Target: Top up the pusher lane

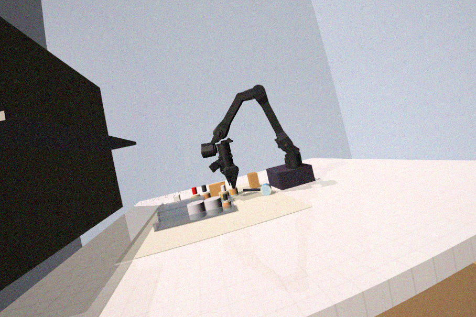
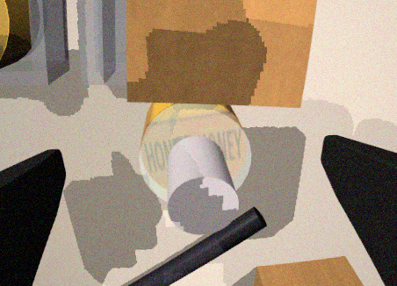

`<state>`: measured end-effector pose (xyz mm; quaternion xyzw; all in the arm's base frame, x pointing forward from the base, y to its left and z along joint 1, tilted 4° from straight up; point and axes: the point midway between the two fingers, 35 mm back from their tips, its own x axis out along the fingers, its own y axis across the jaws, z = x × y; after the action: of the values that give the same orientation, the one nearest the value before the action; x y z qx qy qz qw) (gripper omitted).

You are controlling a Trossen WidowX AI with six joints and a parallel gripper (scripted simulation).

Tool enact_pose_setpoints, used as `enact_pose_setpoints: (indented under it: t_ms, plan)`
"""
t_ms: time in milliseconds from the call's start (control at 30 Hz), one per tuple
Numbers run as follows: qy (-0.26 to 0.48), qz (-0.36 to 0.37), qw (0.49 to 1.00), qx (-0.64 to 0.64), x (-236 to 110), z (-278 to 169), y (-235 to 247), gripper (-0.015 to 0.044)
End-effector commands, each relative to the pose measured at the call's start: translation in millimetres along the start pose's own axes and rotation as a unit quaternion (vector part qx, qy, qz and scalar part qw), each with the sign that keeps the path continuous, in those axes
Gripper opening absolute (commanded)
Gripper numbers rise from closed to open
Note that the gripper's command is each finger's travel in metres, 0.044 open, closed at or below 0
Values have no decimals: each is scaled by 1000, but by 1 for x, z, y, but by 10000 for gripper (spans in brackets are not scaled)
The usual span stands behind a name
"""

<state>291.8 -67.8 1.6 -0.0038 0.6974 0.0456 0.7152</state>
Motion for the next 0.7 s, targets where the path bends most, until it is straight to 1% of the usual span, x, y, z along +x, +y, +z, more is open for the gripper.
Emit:
enact_pose_setpoints:
  t_ms: [0, 200, 533, 667]
  plan:
    - [4, 0, 1000, 2, 8, -2, 0, 440]
    - [4, 0, 1000, 2, 15, -2, 0, 440]
    - [4, 0, 1000, 2, 15, -2, 0, 177]
    - [4, 0, 1000, 2, 15, -2, 0, 151]
